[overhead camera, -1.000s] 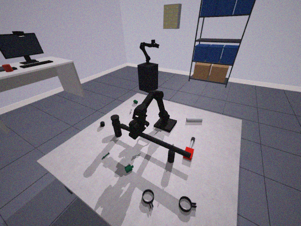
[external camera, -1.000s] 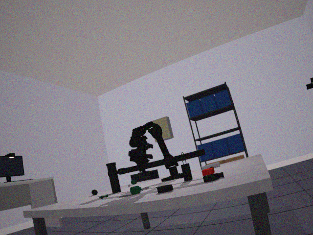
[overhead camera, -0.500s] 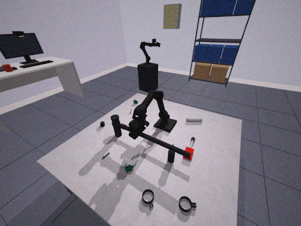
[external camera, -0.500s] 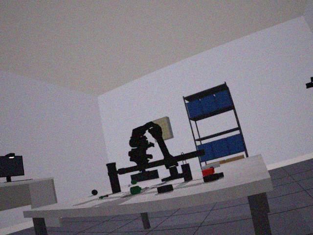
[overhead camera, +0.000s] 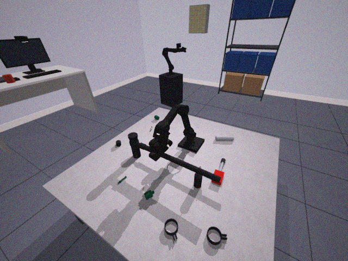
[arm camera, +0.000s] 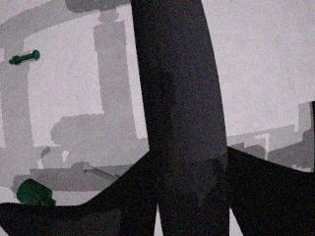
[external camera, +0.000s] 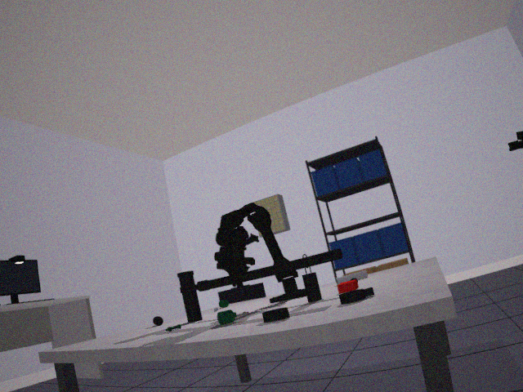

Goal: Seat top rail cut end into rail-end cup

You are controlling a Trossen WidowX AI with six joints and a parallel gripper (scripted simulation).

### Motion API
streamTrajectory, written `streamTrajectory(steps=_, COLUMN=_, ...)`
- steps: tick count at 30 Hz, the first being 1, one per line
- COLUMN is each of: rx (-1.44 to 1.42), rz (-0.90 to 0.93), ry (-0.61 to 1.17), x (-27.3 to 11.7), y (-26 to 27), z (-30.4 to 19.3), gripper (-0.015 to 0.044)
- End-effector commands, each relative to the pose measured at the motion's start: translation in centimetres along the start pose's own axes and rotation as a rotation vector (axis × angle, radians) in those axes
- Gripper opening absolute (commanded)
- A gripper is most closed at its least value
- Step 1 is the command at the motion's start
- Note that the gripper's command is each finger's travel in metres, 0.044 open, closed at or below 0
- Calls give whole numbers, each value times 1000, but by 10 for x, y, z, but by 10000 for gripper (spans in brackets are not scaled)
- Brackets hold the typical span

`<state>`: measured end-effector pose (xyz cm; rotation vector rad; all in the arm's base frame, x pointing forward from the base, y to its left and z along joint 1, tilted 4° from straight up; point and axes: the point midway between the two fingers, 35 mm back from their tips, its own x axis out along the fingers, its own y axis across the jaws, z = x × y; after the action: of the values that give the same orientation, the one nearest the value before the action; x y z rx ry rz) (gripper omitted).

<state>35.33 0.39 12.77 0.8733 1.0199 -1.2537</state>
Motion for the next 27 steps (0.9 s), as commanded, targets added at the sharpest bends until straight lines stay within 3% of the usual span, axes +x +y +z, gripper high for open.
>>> streamTrajectory(steps=1, rx=1, rz=0, ry=-1, x=0, y=0, z=1, gripper=0)
streamTrajectory(steps=27, rx=3, rz=0, ry=-4, x=0, y=-1, z=4, gripper=0)
